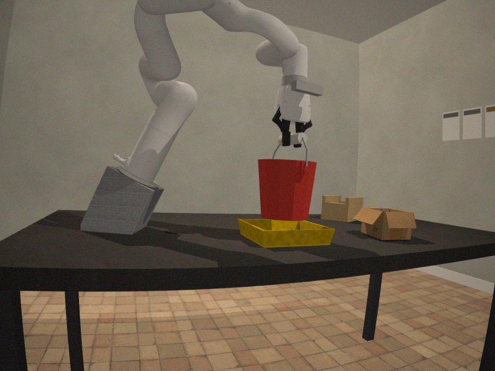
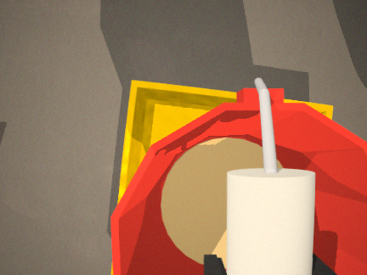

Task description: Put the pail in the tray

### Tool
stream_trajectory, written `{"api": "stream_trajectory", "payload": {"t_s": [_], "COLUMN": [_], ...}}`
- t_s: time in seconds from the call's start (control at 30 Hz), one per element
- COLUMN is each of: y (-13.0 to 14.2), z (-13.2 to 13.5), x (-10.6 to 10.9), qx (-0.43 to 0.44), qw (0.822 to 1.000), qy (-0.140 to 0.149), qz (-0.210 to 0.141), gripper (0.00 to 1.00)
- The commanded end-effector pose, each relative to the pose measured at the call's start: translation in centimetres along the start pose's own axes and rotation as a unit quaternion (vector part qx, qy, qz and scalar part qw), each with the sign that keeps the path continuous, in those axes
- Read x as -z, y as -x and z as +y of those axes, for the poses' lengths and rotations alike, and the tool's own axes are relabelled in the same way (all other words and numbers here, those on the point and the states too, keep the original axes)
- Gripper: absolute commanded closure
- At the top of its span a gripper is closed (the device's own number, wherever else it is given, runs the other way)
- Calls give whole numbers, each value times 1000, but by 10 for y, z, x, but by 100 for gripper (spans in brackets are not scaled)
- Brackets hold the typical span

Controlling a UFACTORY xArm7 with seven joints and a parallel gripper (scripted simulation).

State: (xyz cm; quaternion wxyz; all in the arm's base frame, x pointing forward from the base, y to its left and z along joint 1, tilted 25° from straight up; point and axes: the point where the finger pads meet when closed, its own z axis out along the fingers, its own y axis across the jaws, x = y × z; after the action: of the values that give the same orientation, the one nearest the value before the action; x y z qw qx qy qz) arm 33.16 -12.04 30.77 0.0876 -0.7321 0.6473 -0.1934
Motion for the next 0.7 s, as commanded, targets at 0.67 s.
{"api": "stream_trajectory", "payload": {"t_s": [0.67], "y": [-1], "z": [-1], "x": [-27], "qx": [0], "qw": [1000], "qy": [-2], "qz": [1], "gripper": [100]}}
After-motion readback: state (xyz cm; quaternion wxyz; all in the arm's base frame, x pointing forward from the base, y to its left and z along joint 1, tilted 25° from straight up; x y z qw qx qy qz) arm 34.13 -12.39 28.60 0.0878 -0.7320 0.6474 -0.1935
